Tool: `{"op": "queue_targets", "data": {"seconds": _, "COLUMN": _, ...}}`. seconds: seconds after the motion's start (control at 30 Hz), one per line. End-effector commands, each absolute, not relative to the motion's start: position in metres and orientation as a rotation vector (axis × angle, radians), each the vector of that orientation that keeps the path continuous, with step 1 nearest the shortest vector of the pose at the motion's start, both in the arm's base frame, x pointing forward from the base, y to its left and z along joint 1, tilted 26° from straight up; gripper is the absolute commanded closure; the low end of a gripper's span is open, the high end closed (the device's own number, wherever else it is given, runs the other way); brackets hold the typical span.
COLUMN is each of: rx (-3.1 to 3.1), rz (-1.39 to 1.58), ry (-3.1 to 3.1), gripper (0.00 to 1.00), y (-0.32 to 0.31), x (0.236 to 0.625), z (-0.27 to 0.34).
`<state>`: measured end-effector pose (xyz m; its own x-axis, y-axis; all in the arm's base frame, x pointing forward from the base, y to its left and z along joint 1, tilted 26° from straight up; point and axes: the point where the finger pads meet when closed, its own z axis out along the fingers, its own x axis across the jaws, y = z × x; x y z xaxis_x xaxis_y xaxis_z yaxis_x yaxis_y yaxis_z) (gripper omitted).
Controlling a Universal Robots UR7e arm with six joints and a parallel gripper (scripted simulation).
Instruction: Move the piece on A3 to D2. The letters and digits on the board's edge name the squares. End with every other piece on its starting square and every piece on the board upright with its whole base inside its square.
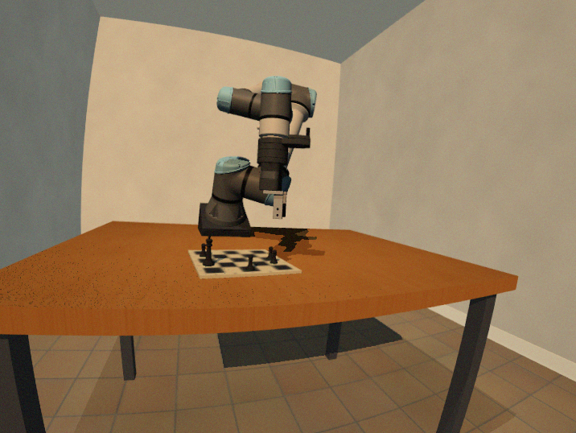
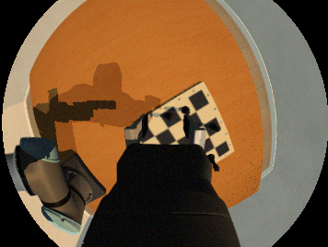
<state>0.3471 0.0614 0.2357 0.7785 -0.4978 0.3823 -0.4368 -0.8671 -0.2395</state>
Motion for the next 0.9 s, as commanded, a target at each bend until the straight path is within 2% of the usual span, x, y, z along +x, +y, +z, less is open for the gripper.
{"op": "queue_targets", "data": {"seconds": 0.0, "rx": -2.757, "rz": -0.649, "ry": 0.967, "gripper": 0.00, "y": 0.060, "x": 0.349, "z": 0.235}}
{"op": "queue_targets", "data": {"seconds": 0.43, "rx": -2.465, "rz": -0.581, "ry": 1.439, "gripper": 0.00, "y": 0.051, "x": 0.352, "z": 0.230}}
{"op": "queue_targets", "data": {"seconds": 0.87, "rx": -2.304, "rz": -0.544, "ry": 1.636, "gripper": 0.00, "y": 0.046, "x": 0.352, "z": 0.227}}
